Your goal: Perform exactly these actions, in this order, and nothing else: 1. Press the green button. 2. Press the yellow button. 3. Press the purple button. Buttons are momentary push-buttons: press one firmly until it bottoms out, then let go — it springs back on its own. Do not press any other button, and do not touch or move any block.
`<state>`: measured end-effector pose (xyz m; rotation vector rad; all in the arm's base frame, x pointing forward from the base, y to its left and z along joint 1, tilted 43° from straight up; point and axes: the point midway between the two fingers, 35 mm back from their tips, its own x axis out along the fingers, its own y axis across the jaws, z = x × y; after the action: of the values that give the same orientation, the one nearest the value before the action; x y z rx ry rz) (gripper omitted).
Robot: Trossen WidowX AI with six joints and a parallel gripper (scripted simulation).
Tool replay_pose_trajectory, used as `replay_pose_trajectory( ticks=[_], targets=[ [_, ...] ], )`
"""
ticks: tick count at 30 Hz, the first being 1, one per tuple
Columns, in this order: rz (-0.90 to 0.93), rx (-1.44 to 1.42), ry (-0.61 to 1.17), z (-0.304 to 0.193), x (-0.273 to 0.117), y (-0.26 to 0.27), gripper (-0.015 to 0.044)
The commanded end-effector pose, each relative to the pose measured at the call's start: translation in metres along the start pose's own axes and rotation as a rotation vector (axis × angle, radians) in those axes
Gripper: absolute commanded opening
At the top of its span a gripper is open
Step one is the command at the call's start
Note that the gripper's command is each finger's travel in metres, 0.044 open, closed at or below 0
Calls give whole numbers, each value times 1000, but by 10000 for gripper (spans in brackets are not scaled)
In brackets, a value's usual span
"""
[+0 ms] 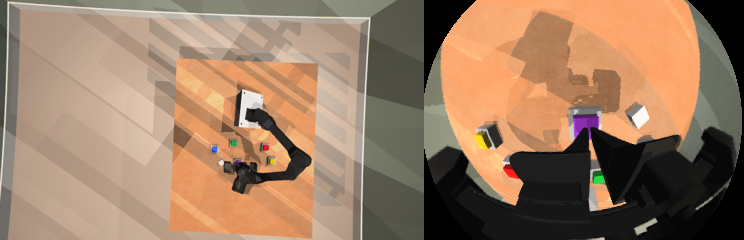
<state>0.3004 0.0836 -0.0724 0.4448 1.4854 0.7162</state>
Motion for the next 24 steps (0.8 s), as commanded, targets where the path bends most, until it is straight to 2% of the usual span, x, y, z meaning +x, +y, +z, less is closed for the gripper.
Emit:
replay_pose_trajectory(
  ticks=[1, 24],
  targets=[
    [6, 7, 5, -3, 8, 1, 20],
    [7, 7, 5, -3, 17, 1, 20]
  ],
)
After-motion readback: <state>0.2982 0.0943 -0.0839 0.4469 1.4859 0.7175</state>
